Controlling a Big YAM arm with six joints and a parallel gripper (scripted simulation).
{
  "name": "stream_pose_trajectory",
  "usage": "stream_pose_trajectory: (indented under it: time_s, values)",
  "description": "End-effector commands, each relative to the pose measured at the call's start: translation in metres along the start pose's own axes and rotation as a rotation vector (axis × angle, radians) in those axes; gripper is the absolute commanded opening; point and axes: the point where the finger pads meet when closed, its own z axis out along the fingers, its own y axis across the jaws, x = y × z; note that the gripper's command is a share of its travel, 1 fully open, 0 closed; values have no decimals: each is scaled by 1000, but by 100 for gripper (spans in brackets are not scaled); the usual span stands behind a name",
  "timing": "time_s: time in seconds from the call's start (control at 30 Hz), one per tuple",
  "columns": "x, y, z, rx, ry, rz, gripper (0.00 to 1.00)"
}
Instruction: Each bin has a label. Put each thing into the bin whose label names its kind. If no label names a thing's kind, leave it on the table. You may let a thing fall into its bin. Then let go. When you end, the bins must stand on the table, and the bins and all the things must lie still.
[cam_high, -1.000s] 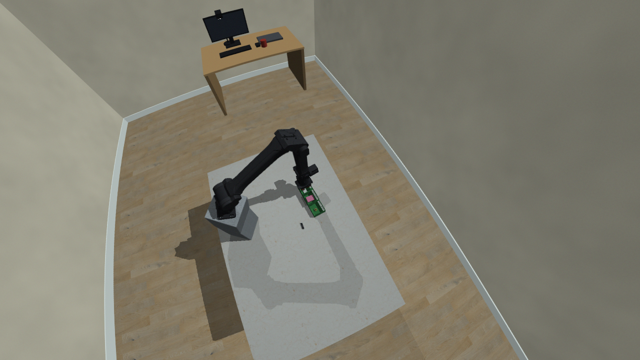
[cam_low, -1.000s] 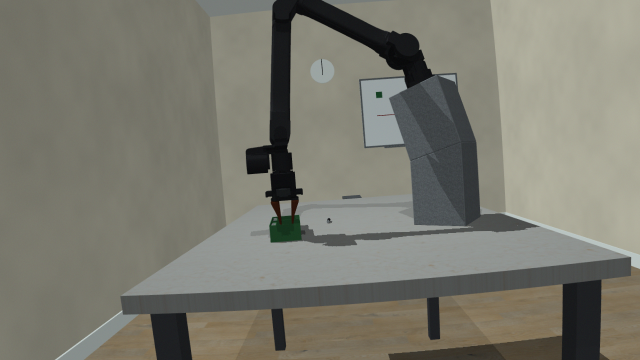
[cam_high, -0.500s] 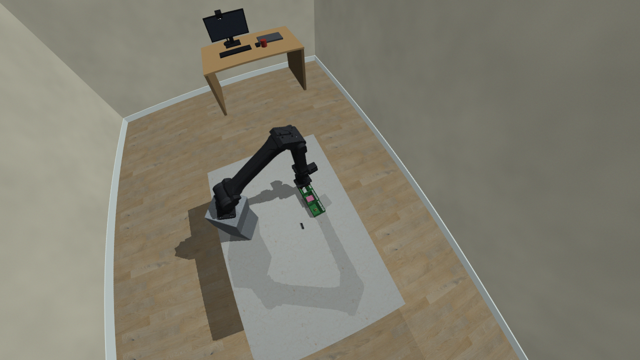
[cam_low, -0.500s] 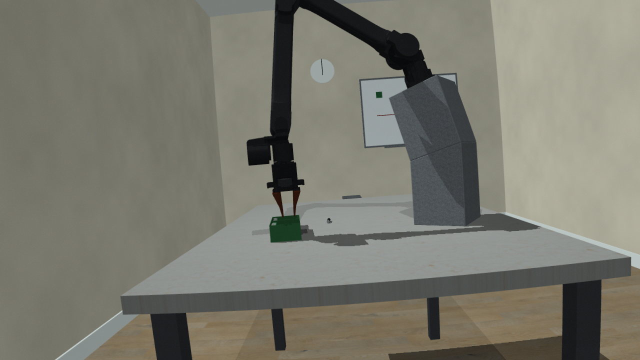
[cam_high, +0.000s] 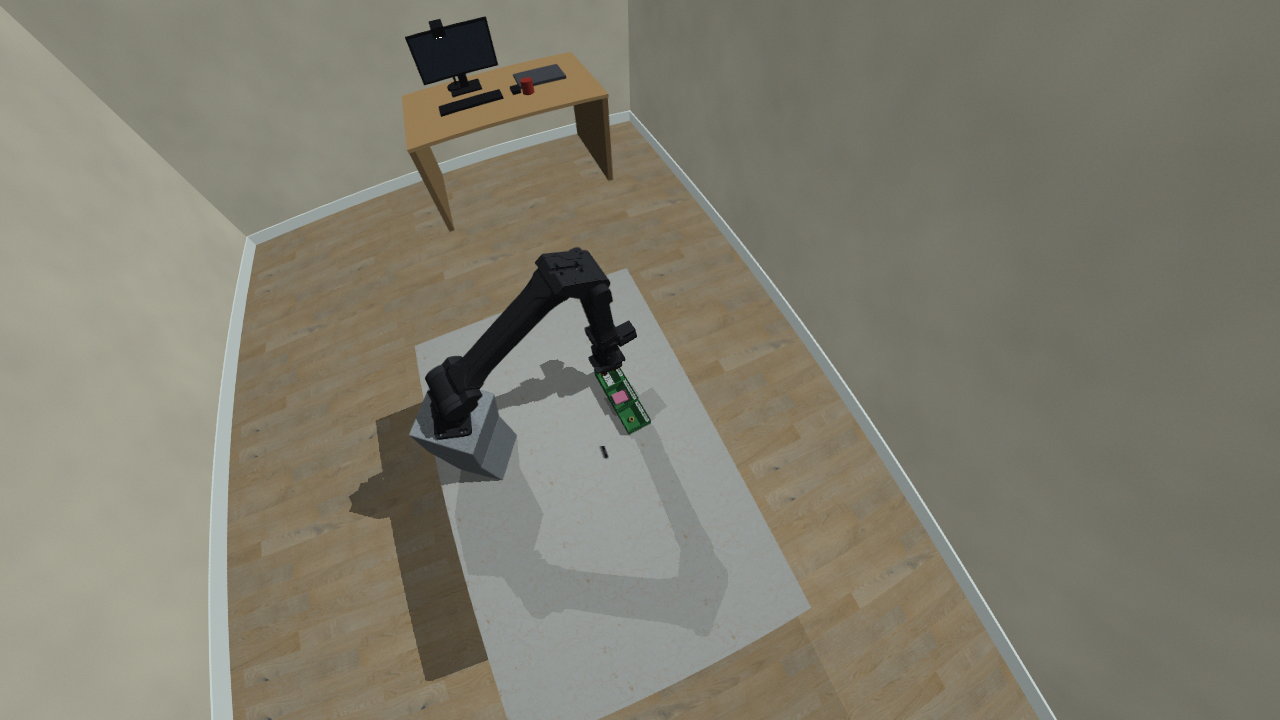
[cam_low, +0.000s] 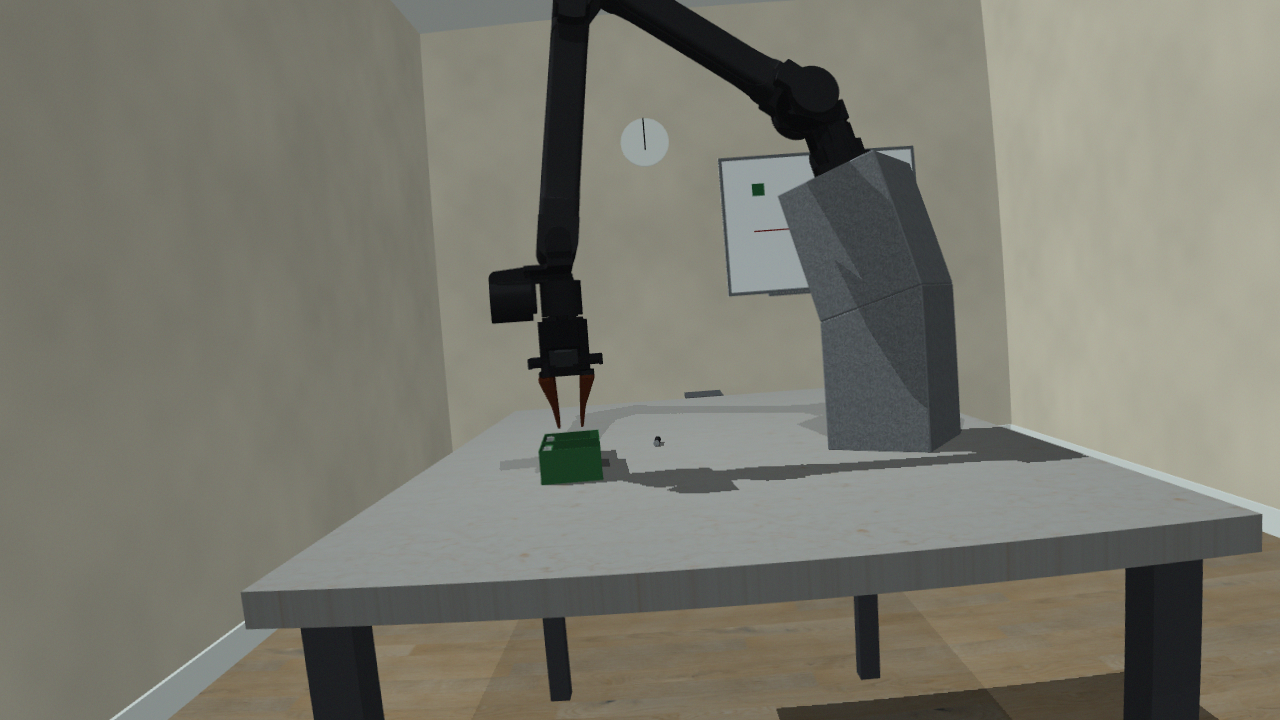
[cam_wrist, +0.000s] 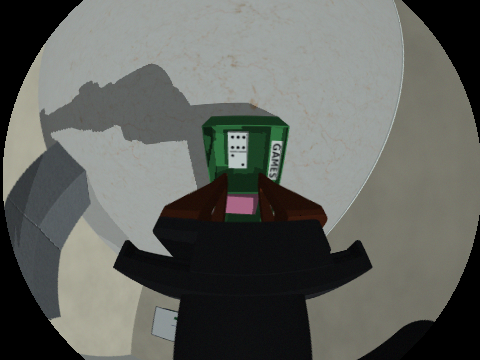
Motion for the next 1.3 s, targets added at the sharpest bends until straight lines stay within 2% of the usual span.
stream_pose_trajectory:
  time_s: [0.0, 0.23, 1.27]
  values:
    - [-10, 10, 4, -12, -3, -8, 31]
    - [-11, 6, 4, 1, -4, -5, 31]
    - [-12, 5, 5, 2, -4, -5, 31]
